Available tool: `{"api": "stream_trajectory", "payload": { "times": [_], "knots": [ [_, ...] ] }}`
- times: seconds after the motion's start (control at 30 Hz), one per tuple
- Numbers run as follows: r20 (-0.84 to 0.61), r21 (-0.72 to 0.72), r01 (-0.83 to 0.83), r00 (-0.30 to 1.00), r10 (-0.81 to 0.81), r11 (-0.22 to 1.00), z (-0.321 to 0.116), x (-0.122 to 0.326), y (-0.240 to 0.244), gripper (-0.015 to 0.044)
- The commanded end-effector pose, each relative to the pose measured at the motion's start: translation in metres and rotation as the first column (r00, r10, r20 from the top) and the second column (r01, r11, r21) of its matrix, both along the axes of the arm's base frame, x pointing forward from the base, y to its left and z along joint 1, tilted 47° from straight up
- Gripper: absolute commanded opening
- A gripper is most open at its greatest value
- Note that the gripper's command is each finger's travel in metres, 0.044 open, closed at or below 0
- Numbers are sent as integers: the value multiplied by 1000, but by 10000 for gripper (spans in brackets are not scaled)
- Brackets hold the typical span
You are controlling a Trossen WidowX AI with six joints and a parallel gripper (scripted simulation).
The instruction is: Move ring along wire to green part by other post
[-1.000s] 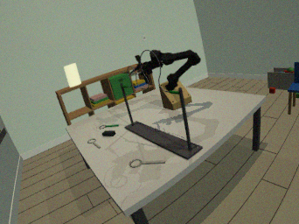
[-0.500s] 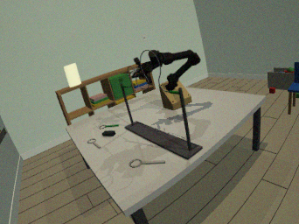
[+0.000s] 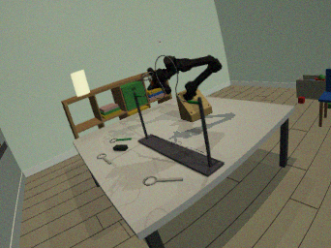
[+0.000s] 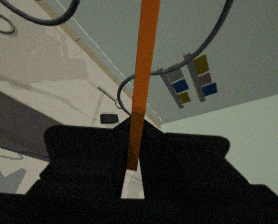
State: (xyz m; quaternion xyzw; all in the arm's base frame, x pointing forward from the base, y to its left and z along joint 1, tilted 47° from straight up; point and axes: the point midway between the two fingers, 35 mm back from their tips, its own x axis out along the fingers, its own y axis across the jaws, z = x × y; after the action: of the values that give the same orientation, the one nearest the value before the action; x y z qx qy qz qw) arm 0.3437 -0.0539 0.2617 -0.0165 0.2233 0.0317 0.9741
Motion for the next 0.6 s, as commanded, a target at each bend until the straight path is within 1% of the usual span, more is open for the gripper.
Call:
{"api": "stream_trajectory", "payload": {
  "times": [0.0,0.27,0.57],
  "knots": [
    [4,106,-7,1000,7,994,-1,0,7,-150],
    [12,259,-18,1000,15,966,0,1,18,-150],
    [24,439,-33,999,24,898,4,1,31,-150]
  ]
}}
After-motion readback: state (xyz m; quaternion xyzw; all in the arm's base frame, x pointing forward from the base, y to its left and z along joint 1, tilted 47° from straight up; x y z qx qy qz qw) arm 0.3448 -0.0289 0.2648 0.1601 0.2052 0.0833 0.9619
